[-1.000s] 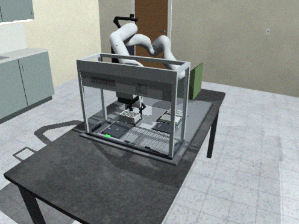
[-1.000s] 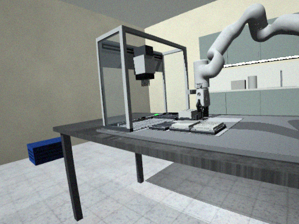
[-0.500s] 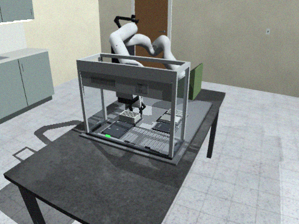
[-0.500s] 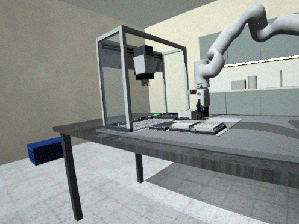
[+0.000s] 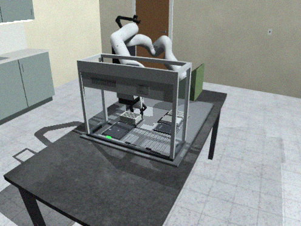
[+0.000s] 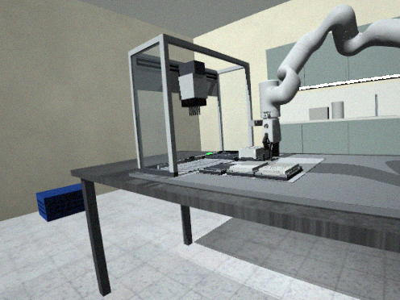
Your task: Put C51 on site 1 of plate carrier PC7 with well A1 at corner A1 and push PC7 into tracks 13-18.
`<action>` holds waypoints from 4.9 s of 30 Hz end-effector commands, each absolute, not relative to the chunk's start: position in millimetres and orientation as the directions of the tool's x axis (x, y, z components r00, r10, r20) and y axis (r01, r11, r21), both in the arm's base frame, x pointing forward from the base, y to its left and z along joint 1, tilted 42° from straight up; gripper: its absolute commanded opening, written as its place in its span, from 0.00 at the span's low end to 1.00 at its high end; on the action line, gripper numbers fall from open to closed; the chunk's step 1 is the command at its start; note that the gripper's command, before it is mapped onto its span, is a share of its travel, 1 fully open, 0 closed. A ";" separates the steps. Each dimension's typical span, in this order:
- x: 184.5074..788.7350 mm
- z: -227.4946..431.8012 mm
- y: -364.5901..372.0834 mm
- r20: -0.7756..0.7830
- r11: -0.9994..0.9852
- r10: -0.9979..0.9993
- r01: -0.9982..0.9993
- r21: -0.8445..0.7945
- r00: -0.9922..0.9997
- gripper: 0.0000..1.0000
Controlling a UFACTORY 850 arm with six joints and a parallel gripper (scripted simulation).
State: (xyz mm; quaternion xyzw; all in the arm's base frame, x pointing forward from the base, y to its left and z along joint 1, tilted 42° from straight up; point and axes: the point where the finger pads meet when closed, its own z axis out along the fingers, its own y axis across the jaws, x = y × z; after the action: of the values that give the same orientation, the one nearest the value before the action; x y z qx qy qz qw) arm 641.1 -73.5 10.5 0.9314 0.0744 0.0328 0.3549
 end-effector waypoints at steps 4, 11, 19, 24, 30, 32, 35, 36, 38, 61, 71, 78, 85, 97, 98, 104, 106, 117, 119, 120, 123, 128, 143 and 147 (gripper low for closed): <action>638.4 11.0 -73.5 0.010 -0.737 0.162 0.115 0.666 0.987 0.82; 634.7 11.0 -74.1 0.010 -0.737 0.162 0.115 0.666 0.987 0.82; 634.7 11.0 -74.1 0.010 -0.737 0.162 0.115 0.666 0.987 0.82; 633.7 17.2 -68.7 0.010 -0.737 0.162 0.115 0.666 0.987 0.82; 633.0 22.2 -64.3 0.010 -0.737 0.162 0.115 0.666 0.987 0.82; 632.6 24.7 -62.1 0.010 -0.737 0.162 0.115 0.666 0.987 0.82; 632.0 28.4 -58.8 0.010 -0.737 0.162 0.115 0.666 0.987 0.82; 631.8 29.6 -57.7 0.010 -0.737 0.162 0.115 0.666 0.987 0.82; 631.4 32.1 -55.5 0.010 -0.737 0.162 0.115 0.666 0.987 0.82; 627.4 58.2 -32.6 0.010 -0.737 0.162 0.115 0.666 0.987 0.82; 625.9 68.2 -23.8 0.010 -0.737 0.162 0.115 0.666 0.987 0.82; 624.6 76.9 -16.1 0.010 -0.737 0.162 0.115 0.666 0.987 0.82; 623.6 83.1 -10.7 0.010 -0.737 0.162 0.115 0.666 0.987 0.82; 621.5 96.8 1.4 0.010 -0.737 0.162 0.115 0.666 0.987 0.82; 621.5 96.8 1.4 0.010 -0.737 0.162 0.115 0.666 0.987 0.82; 620.4 104.3 7.9 0.010 -0.737 0.162 0.115 0.666 0.987 0.82; 620.0 106.7 10.1 0.010 -0.737 0.162 0.115 0.666 0.987 0.82; 618.3 117.9 20.0 0.010 -0.737 0.162 0.115 0.666 0.987 0.82; 617.9 120.4 22.2 0.010 -0.737 0.162 0.115 0.666 0.987 0.82; 617.7 121.7 23.3 0.010 -0.737 0.162 0.115 0.666 0.987 0.82; 617.1 125.4 26.5 0.010 -0.737 0.162 0.115 0.666 0.987 0.82; 616.7 128.0 28.9 0.010 -0.737 0.162 0.115 0.666 0.987 0.82; 616.7 128.0 28.9 0.010 -0.737 0.162 0.115 0.666 0.987 0.82; 616.7 128.0 28.9 0.010 -0.737 0.162 0.115 0.666 0.987 0.82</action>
State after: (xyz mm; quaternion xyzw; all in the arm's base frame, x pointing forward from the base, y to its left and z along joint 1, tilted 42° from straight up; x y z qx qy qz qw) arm 616.2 28.3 127.4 0.9314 0.0743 0.0327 0.3549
